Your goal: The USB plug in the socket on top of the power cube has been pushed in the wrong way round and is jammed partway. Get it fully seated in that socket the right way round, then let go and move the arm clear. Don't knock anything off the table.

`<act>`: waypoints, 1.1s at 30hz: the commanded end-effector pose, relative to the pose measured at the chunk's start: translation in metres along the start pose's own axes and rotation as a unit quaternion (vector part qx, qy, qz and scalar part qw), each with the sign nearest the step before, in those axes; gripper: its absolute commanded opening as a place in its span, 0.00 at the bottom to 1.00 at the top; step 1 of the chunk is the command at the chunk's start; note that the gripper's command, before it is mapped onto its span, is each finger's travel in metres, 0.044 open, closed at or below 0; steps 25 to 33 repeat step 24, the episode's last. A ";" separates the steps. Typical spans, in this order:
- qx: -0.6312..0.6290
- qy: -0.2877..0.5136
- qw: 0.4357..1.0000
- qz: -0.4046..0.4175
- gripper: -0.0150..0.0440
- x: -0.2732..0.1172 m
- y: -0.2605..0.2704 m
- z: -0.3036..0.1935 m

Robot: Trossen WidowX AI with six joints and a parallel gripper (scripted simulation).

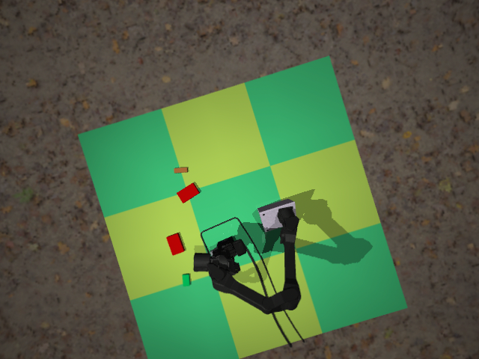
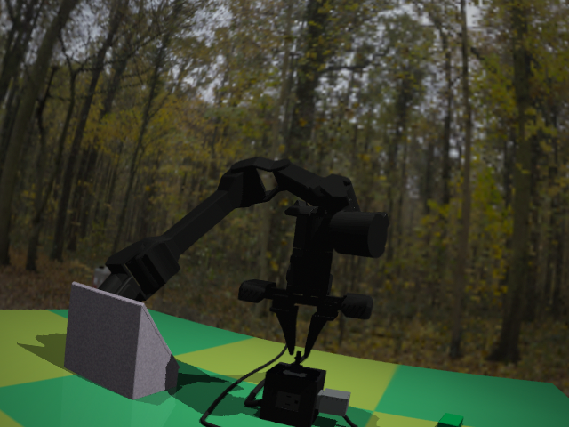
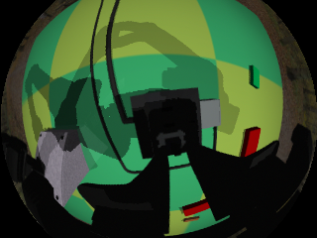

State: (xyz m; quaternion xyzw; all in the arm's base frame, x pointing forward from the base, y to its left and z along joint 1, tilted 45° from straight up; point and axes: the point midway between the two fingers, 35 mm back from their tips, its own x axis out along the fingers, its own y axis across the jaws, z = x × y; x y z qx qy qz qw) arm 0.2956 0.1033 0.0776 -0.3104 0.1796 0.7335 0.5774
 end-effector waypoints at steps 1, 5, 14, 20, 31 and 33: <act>0.000 0.000 1.000 0.000 0.42 0.000 0.000 0.000; 0.000 0.000 1.000 0.000 0.42 0.000 0.000 0.000; 0.000 0.000 1.000 0.000 0.42 -0.001 0.000 0.000; 0.000 0.000 1.000 0.000 0.42 -0.007 0.000 0.000; 0.000 0.000 1.000 0.000 0.42 -0.011 0.000 0.000; 0.000 0.000 1.000 0.000 0.42 -0.011 0.000 0.000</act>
